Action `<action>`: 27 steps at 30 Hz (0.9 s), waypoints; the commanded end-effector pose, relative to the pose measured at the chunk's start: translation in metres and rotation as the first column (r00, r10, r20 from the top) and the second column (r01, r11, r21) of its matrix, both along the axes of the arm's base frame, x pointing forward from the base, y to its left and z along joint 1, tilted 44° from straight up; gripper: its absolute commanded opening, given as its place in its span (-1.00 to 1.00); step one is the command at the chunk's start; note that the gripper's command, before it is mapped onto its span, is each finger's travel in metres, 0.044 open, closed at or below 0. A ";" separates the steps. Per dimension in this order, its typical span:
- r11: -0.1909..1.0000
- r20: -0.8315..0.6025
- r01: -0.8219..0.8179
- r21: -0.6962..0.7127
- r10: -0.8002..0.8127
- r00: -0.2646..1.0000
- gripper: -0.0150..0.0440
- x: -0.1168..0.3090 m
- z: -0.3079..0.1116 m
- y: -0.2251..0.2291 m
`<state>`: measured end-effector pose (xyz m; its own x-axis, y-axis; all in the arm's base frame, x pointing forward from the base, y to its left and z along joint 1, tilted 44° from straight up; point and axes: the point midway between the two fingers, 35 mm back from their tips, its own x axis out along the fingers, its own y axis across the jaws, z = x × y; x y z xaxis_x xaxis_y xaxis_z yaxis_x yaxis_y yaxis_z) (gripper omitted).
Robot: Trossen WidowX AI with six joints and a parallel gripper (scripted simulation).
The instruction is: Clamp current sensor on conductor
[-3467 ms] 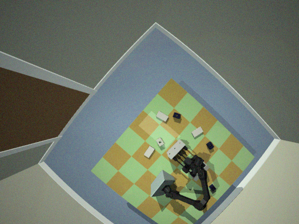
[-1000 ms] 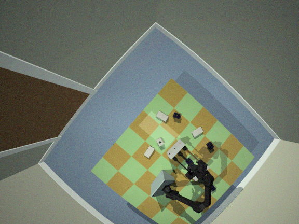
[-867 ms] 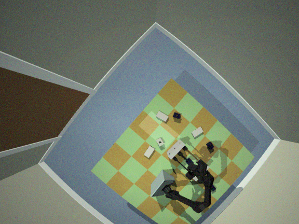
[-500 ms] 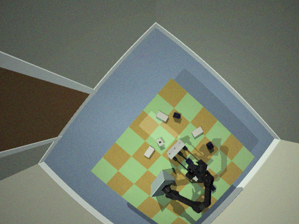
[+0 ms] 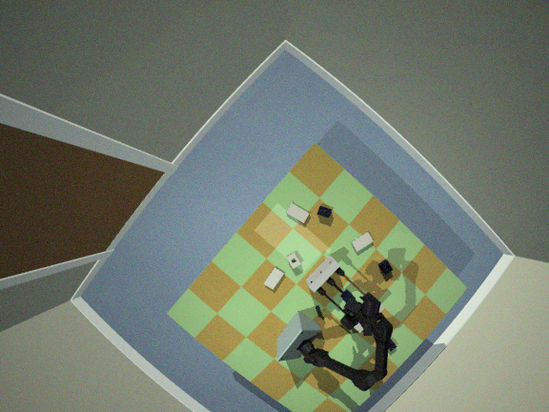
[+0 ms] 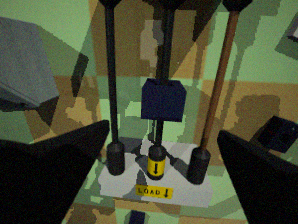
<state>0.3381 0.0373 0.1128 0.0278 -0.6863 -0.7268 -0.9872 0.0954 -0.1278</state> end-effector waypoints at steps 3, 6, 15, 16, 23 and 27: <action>0.996 0.028 0.046 0.075 -0.049 0.998 1.00 -0.007 0.005 -0.011; 0.967 0.087 0.116 0.225 -0.139 0.986 1.00 -0.020 0.015 -0.031; 0.795 0.299 0.106 0.598 -0.344 0.890 1.00 -0.059 0.041 -0.069; 0.775 0.327 0.085 0.626 -0.361 0.874 1.00 -0.063 0.044 -0.072; 0.676 0.540 -0.137 0.724 -0.433 0.722 1.00 -0.090 0.066 -0.085; 0.663 0.620 -0.233 0.712 -0.437 0.651 1.00 -0.099 0.073 -0.087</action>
<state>0.2474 -0.0486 0.1819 0.6177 -0.0467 -0.7850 -0.6274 0.5726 -0.5277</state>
